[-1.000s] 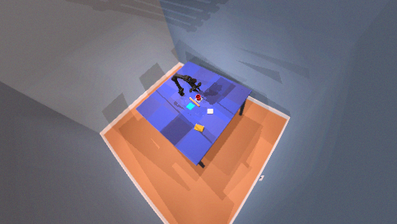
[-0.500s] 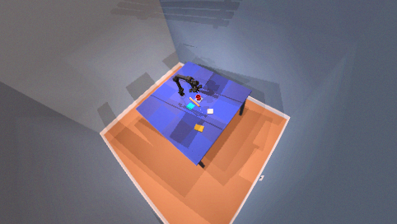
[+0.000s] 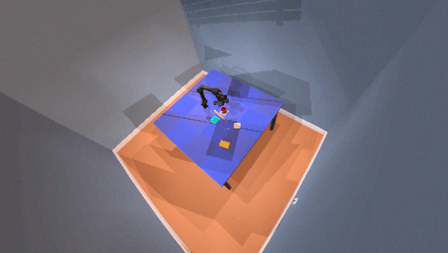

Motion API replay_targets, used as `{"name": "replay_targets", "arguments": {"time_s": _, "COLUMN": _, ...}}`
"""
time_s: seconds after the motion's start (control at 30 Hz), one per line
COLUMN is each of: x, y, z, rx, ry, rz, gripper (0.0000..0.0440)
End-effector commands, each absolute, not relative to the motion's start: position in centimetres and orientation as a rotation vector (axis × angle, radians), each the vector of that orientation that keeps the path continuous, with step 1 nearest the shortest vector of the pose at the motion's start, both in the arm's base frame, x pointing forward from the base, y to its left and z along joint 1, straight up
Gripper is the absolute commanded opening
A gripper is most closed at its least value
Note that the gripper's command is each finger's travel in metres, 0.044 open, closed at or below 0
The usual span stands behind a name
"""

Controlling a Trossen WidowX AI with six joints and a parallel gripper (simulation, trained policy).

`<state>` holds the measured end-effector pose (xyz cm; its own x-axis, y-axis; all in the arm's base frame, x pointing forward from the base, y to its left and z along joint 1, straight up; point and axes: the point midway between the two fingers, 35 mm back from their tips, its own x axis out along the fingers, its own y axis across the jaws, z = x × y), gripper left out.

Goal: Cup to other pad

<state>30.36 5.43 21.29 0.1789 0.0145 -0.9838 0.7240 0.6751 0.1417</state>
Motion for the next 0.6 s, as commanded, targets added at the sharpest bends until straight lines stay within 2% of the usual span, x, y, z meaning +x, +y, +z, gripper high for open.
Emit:
{"name": "replay_targets", "arguments": {"time_s": 0.0, "x": 30.0, "y": 5.3, "z": 20.5, "rx": 0.683, "ry": 1.344, "rz": -0.602, "gripper": 0.0133}}
{"name": "replay_targets", "arguments": {"time_s": 0.57, "x": 28.4, "y": 5.1, "z": 15.8, "rx": 0.618, "ry": 1.465, "rz": -0.746, "gripper": 0.0156}}
